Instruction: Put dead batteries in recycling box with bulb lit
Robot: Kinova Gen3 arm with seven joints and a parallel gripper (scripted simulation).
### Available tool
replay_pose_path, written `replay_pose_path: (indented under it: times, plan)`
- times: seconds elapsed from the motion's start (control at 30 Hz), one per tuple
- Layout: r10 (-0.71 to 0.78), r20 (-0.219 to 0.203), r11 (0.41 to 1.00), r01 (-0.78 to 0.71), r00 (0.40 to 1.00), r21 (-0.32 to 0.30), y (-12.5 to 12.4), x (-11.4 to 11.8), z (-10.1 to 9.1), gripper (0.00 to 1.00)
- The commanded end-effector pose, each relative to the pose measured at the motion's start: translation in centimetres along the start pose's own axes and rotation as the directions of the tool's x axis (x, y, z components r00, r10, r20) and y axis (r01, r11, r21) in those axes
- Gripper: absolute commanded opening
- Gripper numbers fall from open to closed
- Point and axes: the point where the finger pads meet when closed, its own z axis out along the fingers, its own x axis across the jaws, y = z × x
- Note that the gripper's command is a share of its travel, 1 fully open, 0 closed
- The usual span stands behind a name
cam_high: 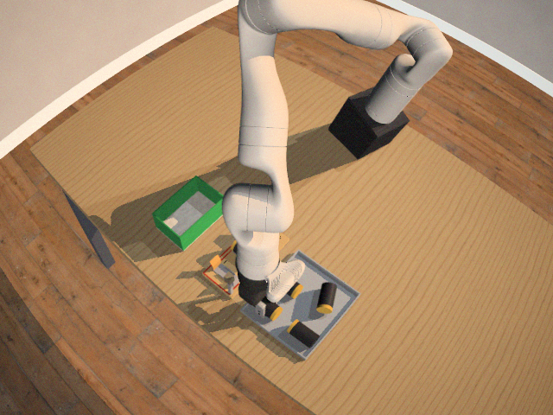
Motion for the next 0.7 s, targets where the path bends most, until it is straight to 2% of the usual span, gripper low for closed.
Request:
replay_pose_path:
  times: [0.0, 0.03, 0.07, 0.67]
  plan:
    - [0.000, -0.002, 1.000, 0.000, 1.000, 0.000, -0.01, 0.07, -0.07, 0.57]
    - [0.000, -0.002, 1.000, 0.000, 1.000, 0.000, -0.01, 0.07, -0.07, 0.57]
    - [0.000, -0.002, 1.000, 0.000, 1.000, 0.000, -0.01, 0.07, -0.07, 0.90]
    - [0.000, -0.002, 1.000, 0.000, 1.000, 0.000, -0.01, 0.07, -0.07, 0.90]
